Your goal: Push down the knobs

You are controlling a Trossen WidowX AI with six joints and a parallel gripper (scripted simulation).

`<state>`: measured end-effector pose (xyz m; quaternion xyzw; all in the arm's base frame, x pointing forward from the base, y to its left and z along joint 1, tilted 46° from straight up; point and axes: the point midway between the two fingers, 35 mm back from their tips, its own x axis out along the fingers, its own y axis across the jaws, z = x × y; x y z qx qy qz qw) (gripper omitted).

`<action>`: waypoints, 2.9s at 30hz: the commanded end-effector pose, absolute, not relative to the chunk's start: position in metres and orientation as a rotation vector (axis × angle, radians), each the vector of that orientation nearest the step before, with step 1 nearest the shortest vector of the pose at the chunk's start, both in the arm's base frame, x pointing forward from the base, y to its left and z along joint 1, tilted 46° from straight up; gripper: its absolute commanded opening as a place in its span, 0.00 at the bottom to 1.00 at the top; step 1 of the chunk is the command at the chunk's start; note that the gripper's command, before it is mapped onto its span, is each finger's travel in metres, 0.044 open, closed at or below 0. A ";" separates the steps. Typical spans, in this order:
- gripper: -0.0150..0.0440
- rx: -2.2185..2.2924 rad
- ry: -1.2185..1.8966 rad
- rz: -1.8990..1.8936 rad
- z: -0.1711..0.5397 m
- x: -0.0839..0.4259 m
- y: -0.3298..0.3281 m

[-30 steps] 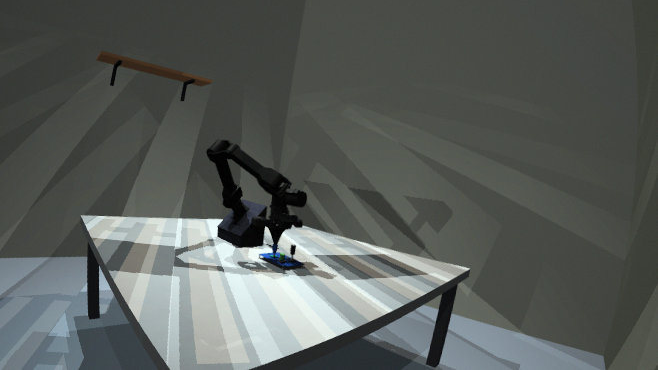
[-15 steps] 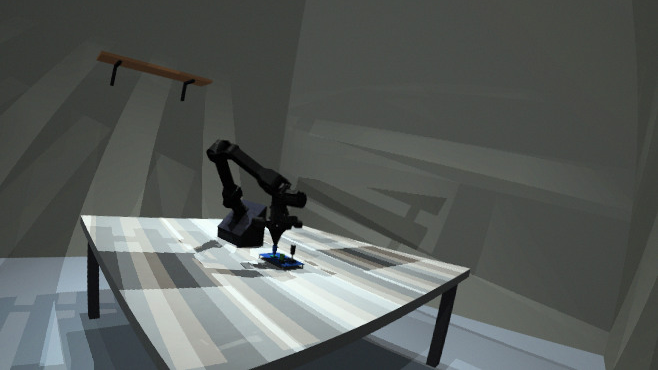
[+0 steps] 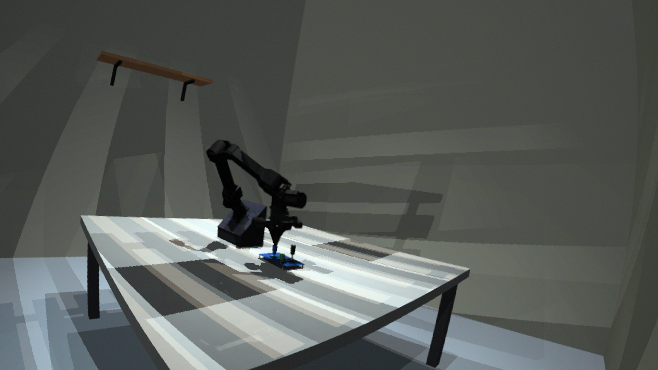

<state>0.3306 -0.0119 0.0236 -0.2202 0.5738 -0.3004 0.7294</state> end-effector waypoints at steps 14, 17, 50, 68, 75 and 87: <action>0.25 -0.477 1.271 -0.683 0.017 0.333 -0.021; 0.25 -0.477 1.271 -0.683 0.017 0.333 -0.021; 0.25 -0.477 1.271 -0.683 0.015 0.333 -0.023; 0.25 -0.477 1.271 -0.683 0.015 0.333 -0.023; 0.25 -0.477 1.271 -0.683 0.015 0.333 -0.023; 0.25 -0.476 1.272 -0.682 0.027 0.331 -0.011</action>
